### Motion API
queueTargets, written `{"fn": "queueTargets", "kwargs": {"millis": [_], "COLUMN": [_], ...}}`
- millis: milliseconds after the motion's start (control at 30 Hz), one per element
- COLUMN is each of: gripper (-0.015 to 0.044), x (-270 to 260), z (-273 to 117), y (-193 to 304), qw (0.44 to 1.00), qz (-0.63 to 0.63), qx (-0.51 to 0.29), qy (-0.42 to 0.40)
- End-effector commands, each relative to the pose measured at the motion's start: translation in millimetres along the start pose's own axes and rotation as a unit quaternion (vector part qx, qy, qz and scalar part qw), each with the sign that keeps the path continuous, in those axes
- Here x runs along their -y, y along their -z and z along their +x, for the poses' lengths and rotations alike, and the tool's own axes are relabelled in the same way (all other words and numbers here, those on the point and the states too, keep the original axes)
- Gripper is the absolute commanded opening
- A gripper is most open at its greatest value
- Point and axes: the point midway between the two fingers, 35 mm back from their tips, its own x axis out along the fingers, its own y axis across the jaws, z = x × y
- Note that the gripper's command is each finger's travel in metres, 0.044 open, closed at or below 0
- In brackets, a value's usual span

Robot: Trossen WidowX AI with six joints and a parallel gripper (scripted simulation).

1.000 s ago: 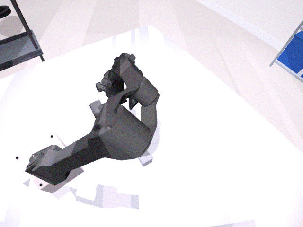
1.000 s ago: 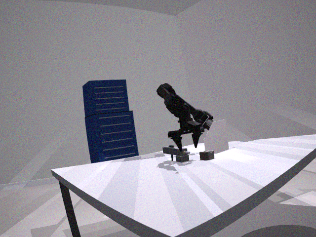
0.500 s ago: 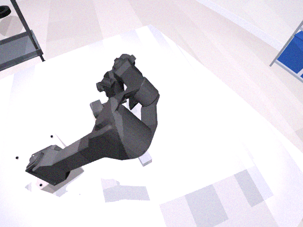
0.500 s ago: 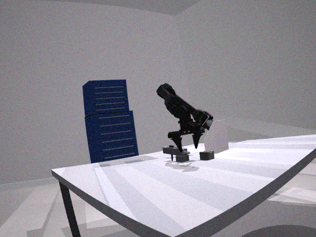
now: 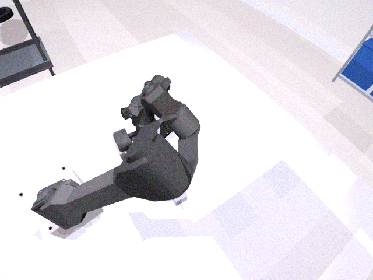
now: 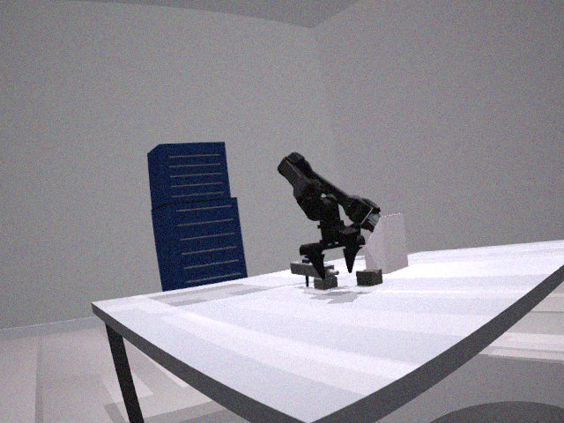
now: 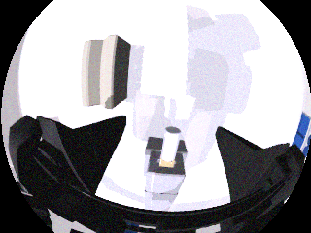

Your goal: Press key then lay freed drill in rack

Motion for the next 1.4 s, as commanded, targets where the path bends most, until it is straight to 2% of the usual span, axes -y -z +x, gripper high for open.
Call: {"fn": "queueTargets", "kwargs": {"millis": [0,433,967,1067,1367], "gripper": [0.044,0.044,0.002,0.0,0.0], "x": [-0.5,-1.5,-0.9,-0.9,-0.9], "z": [7.1,24.6,21.2,21.2,21.7], "y": [2.9,9.3,7.4,7.4,2.4], "qw": [1.0,1.0,1.0,1.0,1.0], "qz": [-0.002,-0.002,0.0,0.0,-0.002], "qx": [-0.003,-0.005,-0.002,-0.002,-0.005], "qy": [0.001,0.001,0.0,0.0,0.001]}}
